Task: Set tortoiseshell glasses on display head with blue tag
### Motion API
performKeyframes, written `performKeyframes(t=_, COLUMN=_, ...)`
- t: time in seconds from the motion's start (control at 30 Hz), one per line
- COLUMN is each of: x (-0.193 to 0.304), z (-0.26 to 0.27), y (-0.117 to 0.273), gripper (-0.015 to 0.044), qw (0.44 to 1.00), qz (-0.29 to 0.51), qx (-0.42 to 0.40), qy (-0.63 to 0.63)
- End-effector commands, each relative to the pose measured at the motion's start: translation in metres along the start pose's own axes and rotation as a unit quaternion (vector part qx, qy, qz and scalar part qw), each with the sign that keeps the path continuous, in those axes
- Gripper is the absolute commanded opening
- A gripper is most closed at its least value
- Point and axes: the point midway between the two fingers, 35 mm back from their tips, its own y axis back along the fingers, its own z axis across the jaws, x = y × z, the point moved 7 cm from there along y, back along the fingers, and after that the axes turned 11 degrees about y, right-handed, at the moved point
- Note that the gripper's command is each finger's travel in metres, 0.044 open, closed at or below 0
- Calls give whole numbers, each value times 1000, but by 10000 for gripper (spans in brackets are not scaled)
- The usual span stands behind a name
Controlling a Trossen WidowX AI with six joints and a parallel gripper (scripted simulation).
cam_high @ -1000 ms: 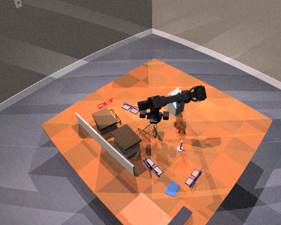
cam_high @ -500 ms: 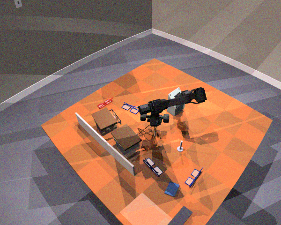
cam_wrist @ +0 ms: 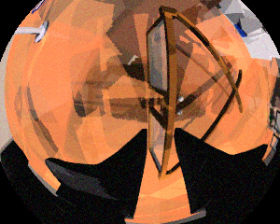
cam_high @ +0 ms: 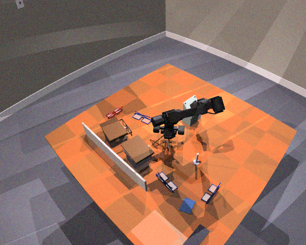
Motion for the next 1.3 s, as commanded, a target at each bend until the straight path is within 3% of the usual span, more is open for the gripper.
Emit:
performKeyframes(t=0.0, x=0, z=-2, y=-1, gripper=120, qw=1000, qz=-3, qx=-1, qy=-1)
performKeyframes(t=0.63, x=0, z=-1, y=0, gripper=0, qw=1000, qz=0, qx=0, qy=-1)
performKeyframes(t=0.87, x=0, z=-1, y=1, gripper=0, qw=1000, qz=0, qx=0, qy=-1)
performKeyframes(t=1.27, x=-1, z=-8, y=61, gripper=0, qw=1000, qz=3, qx=4, qy=-2)
